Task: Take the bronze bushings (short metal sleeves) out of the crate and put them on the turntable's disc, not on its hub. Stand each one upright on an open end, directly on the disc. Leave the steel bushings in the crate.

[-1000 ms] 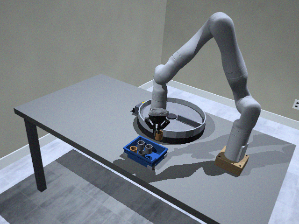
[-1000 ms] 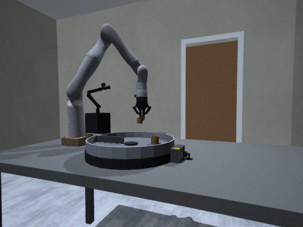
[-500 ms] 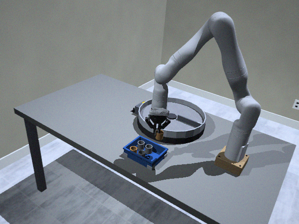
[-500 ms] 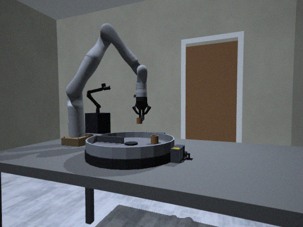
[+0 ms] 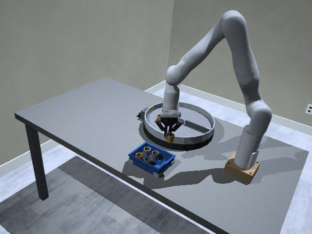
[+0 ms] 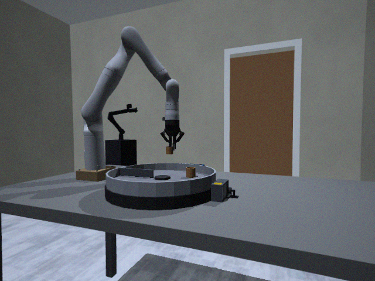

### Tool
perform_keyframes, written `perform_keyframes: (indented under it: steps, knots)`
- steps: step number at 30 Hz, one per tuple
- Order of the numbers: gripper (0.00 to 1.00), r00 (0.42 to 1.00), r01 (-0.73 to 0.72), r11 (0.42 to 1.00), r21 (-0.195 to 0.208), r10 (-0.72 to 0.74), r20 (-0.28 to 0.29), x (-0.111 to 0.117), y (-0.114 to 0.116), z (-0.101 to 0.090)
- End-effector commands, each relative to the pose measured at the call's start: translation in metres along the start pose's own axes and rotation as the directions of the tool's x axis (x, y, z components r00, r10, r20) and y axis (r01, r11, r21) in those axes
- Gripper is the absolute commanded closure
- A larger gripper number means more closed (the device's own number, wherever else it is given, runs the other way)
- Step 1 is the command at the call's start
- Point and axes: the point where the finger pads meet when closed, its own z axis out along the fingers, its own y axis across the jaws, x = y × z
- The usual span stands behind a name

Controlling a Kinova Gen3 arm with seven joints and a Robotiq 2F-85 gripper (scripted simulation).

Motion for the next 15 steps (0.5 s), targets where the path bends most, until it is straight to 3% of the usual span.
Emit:
perform_keyframes:
  steps: [1,4,15]
  knots:
    - [1.0,1.0,-0.019,1.0,-0.003,0.019,-0.002,-0.016,-0.008,-0.002]
    - [1.0,1.0,-0.019,1.0,-0.003,0.019,-0.002,-0.021,-0.011,-0.002]
    - [1.0,1.0,-0.019,1.0,-0.003,0.019,-0.002,-0.079,-0.047,-0.002]
